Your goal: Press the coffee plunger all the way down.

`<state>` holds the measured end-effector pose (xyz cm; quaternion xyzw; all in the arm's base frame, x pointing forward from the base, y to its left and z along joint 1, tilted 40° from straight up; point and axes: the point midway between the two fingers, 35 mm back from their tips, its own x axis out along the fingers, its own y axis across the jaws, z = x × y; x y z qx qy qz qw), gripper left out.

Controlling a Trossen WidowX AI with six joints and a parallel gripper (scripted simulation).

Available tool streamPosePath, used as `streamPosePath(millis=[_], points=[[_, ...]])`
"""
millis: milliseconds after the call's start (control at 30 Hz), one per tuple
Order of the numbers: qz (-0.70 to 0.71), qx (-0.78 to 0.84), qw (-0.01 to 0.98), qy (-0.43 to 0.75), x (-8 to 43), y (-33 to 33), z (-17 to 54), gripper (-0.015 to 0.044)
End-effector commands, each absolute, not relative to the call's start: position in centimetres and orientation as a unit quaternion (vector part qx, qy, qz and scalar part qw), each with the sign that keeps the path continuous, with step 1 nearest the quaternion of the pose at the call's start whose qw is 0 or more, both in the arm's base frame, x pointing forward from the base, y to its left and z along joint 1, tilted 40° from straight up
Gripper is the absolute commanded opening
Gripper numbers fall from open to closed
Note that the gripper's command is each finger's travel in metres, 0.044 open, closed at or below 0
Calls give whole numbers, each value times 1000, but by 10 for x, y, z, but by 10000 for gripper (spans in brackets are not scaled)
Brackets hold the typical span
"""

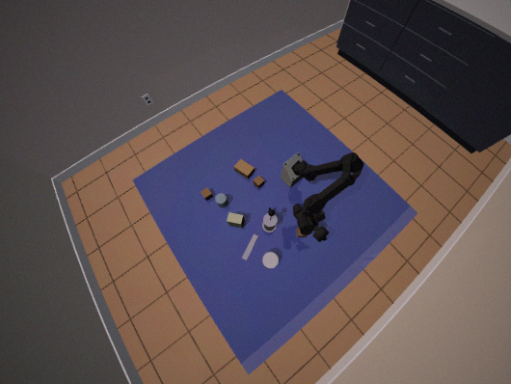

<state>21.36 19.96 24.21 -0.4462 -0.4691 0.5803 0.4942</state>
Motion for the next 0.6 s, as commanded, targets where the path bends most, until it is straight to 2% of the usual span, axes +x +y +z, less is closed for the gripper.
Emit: streamPosePath(millis=[0,300,567], points=[[590,-410,605,-343,244,160,247,440],[502,-177,845,-41,284,42,251,440],[305,135,934,125,274,-66,255,440]])
